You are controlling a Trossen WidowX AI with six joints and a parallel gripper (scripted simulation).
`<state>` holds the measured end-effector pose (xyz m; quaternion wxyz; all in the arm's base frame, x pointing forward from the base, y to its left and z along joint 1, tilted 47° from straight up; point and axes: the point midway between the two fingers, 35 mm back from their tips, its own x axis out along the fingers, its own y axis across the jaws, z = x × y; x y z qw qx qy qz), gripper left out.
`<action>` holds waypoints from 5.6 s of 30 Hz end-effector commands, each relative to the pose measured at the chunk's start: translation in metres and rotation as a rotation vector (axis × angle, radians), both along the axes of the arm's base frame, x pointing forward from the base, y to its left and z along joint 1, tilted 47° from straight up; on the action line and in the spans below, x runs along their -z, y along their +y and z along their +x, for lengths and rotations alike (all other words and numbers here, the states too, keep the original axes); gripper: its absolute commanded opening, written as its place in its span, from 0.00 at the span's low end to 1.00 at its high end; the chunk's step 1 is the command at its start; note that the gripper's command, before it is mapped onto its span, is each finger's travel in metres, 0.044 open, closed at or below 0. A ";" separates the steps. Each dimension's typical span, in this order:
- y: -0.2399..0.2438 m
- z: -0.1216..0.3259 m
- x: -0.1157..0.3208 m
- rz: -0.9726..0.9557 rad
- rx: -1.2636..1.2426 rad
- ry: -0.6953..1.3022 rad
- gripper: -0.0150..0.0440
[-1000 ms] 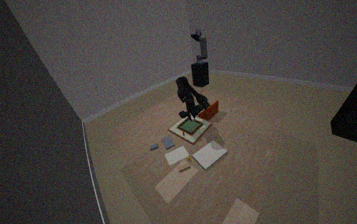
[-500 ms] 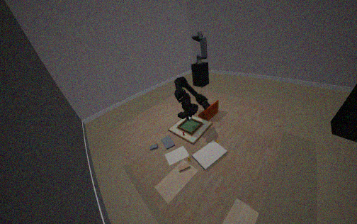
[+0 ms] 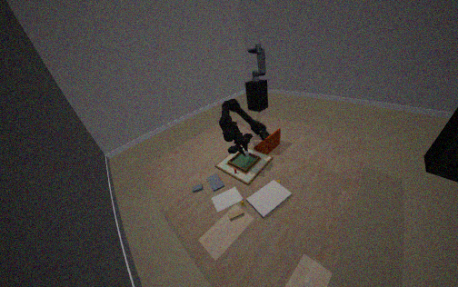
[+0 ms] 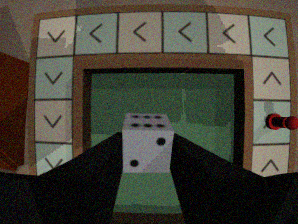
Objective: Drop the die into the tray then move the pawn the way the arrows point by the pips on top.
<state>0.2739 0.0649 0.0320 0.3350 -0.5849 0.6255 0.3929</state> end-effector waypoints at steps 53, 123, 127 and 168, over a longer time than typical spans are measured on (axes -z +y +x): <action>0.004 0.009 -0.044 0.533 -0.033 -0.064 0.25; 0.025 0.065 -0.010 -0.277 0.488 -0.478 0.64; 0.026 0.097 0.004 -0.296 0.803 -0.725 0.59; 0.001 0.120 0.039 -0.301 1.037 -0.916 0.59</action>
